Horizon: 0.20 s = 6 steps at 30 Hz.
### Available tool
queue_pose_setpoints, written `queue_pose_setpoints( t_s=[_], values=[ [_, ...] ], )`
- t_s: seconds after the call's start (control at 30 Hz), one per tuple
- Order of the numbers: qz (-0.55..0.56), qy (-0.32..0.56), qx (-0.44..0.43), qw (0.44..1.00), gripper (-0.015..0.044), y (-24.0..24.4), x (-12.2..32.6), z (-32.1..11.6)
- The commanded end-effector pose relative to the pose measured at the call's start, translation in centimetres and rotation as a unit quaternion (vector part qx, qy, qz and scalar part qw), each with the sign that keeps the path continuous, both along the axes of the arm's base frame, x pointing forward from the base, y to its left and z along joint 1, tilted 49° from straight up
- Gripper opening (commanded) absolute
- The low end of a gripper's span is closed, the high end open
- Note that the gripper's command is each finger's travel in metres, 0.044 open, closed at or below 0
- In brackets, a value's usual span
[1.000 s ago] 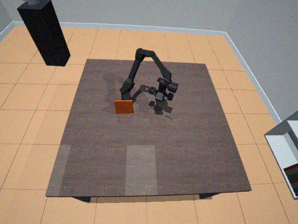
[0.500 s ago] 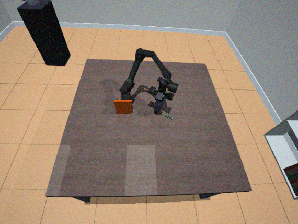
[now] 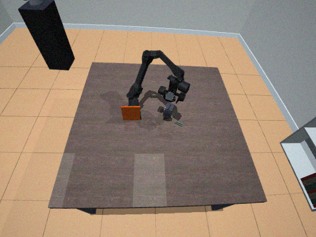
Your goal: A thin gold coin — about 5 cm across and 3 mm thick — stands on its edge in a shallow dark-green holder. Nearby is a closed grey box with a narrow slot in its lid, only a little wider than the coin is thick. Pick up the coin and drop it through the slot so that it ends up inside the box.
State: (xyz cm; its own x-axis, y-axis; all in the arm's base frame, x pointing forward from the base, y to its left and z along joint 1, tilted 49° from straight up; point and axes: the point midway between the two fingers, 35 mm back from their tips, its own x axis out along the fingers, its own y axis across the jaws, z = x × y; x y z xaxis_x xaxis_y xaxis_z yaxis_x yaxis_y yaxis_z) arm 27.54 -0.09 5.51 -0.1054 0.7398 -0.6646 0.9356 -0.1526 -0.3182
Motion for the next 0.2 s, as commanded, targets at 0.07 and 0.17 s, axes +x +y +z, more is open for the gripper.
queue_pose_setpoints(
  t_s=[0.07, 0.17],
  values=[
    [0.006, 0.001, 0.0, 1.0, 0.044, -0.13, -0.12, 0.34],
    [0.006, 0.001, 0.0, 1.0, 0.044, -0.13, -0.12, 0.34]
  ],
)
